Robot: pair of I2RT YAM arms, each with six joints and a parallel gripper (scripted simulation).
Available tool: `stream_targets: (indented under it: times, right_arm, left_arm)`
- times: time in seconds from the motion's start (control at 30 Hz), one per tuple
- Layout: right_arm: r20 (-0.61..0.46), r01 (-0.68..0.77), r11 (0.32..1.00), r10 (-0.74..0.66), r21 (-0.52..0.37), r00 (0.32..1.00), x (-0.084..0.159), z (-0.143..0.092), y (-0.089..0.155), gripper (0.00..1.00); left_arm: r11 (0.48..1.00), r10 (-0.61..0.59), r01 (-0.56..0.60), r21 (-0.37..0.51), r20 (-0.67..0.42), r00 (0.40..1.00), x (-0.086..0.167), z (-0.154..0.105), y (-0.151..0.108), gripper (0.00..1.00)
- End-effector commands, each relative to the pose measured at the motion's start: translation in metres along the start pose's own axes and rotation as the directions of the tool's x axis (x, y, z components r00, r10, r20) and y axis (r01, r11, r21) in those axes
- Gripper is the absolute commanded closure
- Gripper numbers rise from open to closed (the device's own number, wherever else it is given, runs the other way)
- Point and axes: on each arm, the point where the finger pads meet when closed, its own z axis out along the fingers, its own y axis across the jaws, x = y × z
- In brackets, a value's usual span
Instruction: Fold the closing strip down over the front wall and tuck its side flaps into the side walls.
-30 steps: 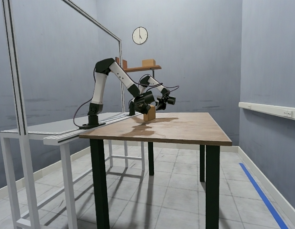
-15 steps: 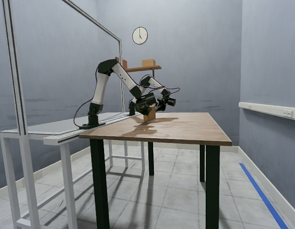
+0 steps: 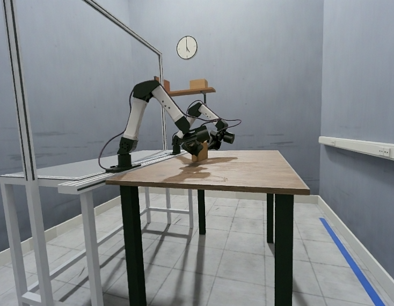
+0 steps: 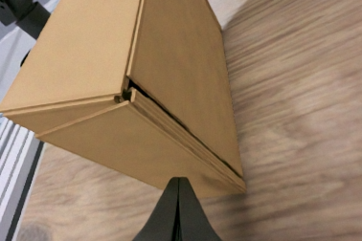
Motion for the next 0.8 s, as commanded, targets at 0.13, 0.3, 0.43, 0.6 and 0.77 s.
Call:
stream_targets:
  times: [0.13,0.3,0.43,0.6,0.77]
  right_arm:
    - [-0.005,-0.027,1.000,0.027,-0.005,1.000,0.0060,0.0042,-0.0021,0.99]
    - [-0.008,-0.031,0.999,0.031,-0.005,0.999,0.0079,0.0052,-0.0017,0.99]
    - [-0.012,-0.039,0.999,0.039,-0.006,0.999,0.0095,0.0054,-0.0010,0.99]
    - [-0.012,-0.036,0.999,0.036,-0.004,0.999,0.0100,0.0063,-0.0014,0.99]
    - [-0.013,-0.035,0.999,0.035,-0.003,0.999,0.0100,0.0072,-0.0015,0.99]
  left_arm:
    - [0.998,-0.052,0.052,0.039,-0.002,0.999,0.0064,0.0099,-0.0029,0.99]
    - [0.998,-0.057,0.058,0.040,-0.003,0.998,0.0077,0.0108,-0.0034,0.99]
    - [0.998,-0.054,0.054,0.039,-0.003,0.999,0.0082,0.0112,-0.0030,0.99]
    - [0.999,-0.038,0.038,0.032,-0.001,0.999,0.0066,0.0125,-0.0005,0.99]
    - [0.999,-0.034,0.034,0.029,-0.001,0.999,0.0066,0.0127,0.0005,0.99]
